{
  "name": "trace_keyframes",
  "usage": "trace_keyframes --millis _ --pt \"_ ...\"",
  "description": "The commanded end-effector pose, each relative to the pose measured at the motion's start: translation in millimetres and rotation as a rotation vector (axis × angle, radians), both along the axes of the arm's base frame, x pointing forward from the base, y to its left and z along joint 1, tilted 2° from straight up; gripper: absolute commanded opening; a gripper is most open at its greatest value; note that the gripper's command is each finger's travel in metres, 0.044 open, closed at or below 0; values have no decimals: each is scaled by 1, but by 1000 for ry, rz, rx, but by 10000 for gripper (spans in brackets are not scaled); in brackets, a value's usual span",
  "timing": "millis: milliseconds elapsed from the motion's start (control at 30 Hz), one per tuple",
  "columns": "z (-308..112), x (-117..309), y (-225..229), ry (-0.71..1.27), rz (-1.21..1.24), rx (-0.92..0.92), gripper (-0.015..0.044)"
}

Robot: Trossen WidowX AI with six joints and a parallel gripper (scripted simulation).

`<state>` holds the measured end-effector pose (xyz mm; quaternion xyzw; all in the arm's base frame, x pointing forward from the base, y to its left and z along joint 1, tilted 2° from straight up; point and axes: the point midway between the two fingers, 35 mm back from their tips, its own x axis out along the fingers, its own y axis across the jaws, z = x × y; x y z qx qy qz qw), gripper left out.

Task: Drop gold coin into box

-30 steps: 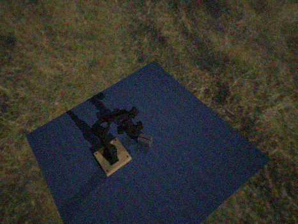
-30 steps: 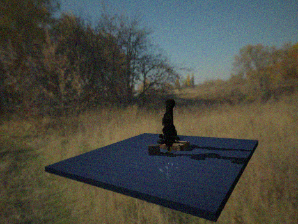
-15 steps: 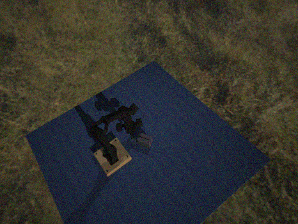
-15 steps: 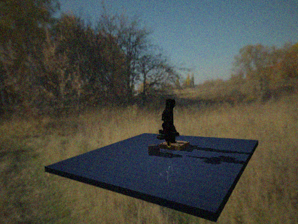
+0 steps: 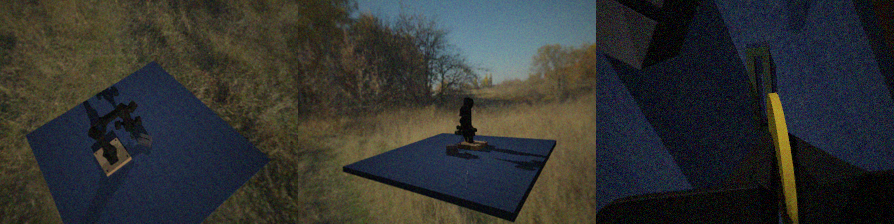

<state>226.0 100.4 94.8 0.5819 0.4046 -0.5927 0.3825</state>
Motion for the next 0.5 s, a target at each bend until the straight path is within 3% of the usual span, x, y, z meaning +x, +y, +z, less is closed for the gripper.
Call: trace_keyframes --millis 0,467 --pt "6 1 0 -12 48 8 0" --pt "6 -1 -5 -22 520 20 0"
